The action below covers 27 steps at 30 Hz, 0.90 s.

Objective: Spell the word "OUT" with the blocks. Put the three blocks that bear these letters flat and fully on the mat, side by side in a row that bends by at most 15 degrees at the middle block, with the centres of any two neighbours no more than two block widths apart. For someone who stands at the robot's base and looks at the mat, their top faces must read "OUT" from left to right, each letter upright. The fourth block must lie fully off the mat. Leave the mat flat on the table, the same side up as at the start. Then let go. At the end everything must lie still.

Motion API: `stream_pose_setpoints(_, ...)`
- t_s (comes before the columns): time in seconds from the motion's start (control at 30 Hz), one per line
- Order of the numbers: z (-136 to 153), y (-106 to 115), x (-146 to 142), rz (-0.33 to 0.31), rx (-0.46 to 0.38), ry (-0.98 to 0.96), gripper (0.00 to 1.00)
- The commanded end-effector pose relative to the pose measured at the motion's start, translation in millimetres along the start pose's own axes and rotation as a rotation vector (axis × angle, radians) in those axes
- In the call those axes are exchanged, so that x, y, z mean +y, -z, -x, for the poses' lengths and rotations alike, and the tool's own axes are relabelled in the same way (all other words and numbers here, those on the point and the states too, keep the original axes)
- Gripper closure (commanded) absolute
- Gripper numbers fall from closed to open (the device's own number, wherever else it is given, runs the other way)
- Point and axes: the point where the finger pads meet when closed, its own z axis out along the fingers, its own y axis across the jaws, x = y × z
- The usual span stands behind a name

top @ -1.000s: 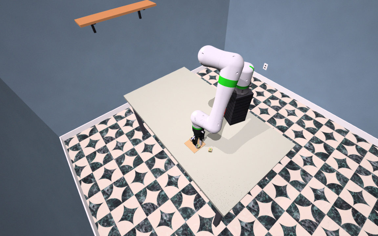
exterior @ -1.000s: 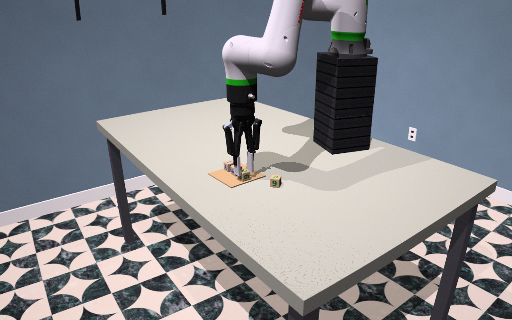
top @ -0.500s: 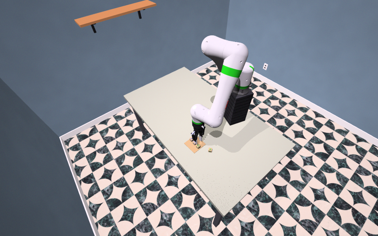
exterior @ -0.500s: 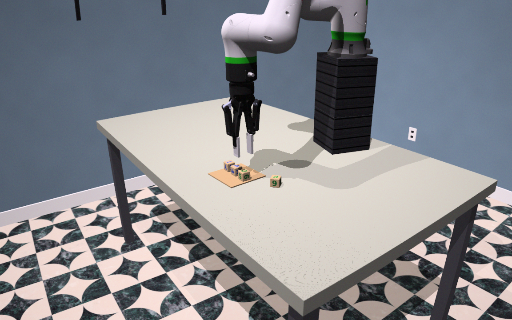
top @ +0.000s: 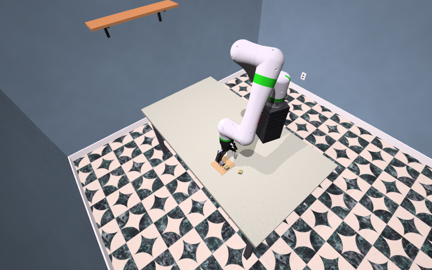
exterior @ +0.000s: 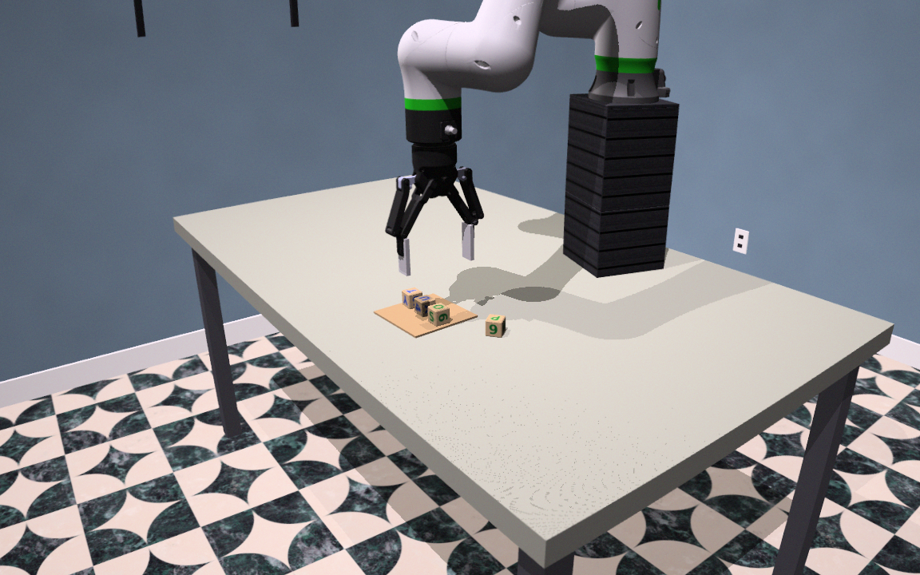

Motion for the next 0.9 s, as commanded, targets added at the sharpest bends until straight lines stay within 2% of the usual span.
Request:
stream_pose_setpoints(0.0,0.0,0.1,-0.2,0.000,0.000,0.000,0.00)
stream_pose_setpoints(0.5,0.0,2.6,-0.2,0.000,0.000,0.000,0.00)
stream_pose_setpoints(0.67,0.0,14.8,-0.2,0.000,0.000,0.000,0.00)
stream_pose_setpoints(0.87,0.0,39.9,-0.2,0.000,0.000,0.000,0.00)
